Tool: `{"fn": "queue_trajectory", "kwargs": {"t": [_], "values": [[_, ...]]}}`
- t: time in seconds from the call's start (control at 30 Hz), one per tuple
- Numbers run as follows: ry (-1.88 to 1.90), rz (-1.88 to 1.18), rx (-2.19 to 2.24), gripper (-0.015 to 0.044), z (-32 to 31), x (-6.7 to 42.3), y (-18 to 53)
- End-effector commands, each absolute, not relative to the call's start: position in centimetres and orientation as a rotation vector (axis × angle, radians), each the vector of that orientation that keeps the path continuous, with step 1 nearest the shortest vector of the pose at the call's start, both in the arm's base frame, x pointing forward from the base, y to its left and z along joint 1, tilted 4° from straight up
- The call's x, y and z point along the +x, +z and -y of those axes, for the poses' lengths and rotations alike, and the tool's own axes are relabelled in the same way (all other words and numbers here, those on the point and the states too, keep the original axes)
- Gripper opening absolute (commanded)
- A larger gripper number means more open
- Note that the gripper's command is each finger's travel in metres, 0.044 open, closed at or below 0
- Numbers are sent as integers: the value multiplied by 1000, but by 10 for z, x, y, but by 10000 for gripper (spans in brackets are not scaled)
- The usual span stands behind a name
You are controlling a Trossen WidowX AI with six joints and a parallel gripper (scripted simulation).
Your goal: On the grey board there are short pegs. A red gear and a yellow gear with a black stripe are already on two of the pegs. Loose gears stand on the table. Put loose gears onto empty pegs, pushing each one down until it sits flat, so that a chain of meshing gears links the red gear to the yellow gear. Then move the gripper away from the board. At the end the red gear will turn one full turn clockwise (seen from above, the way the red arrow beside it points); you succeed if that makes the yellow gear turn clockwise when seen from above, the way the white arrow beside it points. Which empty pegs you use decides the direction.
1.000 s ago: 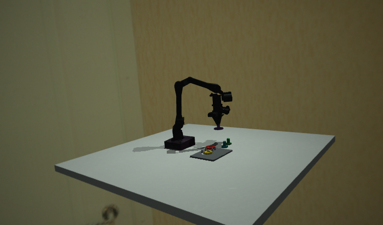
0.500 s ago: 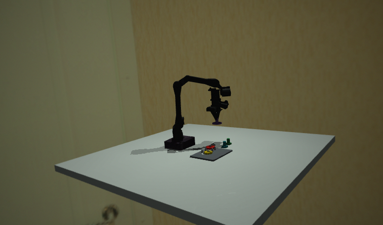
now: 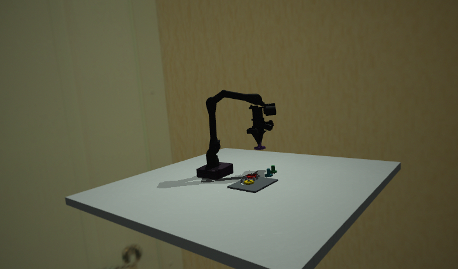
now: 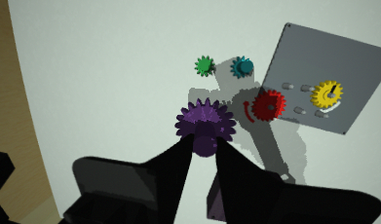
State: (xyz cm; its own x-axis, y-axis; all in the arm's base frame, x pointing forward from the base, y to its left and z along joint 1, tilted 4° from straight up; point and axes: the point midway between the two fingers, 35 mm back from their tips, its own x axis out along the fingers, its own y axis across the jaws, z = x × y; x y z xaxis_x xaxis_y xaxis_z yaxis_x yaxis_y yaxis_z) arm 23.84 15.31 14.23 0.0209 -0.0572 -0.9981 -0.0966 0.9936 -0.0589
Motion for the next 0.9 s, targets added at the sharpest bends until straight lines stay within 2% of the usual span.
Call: {"fn": "queue_trajectory", "kwargs": {"t": [0.0, 0.87], "values": [[31, -1557, -123, 0, -144, 242, 138], [30, -1555, -125, 0, -93, 262, 120]]}}
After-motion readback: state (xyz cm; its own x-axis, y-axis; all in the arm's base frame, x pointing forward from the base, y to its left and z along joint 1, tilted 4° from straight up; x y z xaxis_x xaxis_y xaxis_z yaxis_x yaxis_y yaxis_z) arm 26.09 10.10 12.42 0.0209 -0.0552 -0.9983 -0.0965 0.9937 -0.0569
